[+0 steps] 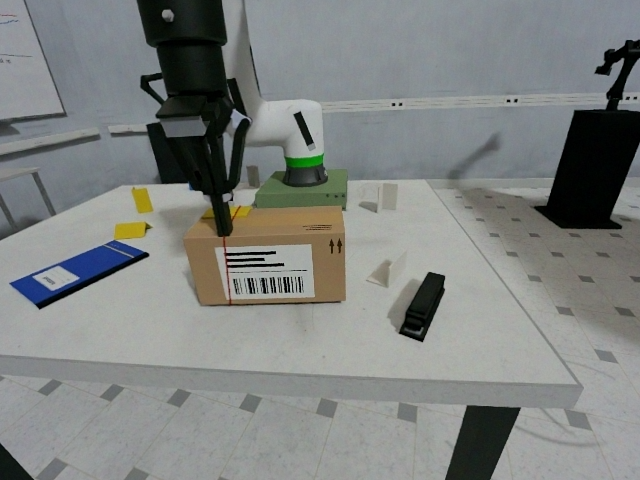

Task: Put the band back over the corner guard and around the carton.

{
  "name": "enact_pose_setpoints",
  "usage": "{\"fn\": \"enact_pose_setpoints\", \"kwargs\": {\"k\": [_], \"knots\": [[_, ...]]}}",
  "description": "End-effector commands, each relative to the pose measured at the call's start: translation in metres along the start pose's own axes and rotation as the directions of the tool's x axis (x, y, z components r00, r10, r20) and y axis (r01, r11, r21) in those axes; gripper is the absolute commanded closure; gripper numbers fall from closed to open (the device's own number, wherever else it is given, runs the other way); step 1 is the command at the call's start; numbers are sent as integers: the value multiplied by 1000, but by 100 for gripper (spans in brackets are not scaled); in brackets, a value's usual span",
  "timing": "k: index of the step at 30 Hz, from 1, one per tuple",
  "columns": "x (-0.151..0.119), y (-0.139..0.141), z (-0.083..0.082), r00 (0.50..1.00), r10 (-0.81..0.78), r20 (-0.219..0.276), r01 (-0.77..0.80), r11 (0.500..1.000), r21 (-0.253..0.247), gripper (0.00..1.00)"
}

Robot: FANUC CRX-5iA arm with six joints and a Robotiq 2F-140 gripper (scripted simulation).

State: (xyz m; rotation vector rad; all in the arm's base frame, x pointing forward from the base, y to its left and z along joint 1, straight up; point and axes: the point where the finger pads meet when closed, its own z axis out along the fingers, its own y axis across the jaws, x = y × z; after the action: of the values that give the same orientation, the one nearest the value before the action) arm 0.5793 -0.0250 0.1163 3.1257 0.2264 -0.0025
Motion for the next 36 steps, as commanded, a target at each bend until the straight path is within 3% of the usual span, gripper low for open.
{"fn": "enact_pose_setpoints", "kwargs": {"k": [1, 36], "knots": [[0, 0, -1, 1000, 0, -2, 0, 1000, -1, 90], [0, 11, -3, 1000, 0, -2, 0, 1000, -1, 90]]}}
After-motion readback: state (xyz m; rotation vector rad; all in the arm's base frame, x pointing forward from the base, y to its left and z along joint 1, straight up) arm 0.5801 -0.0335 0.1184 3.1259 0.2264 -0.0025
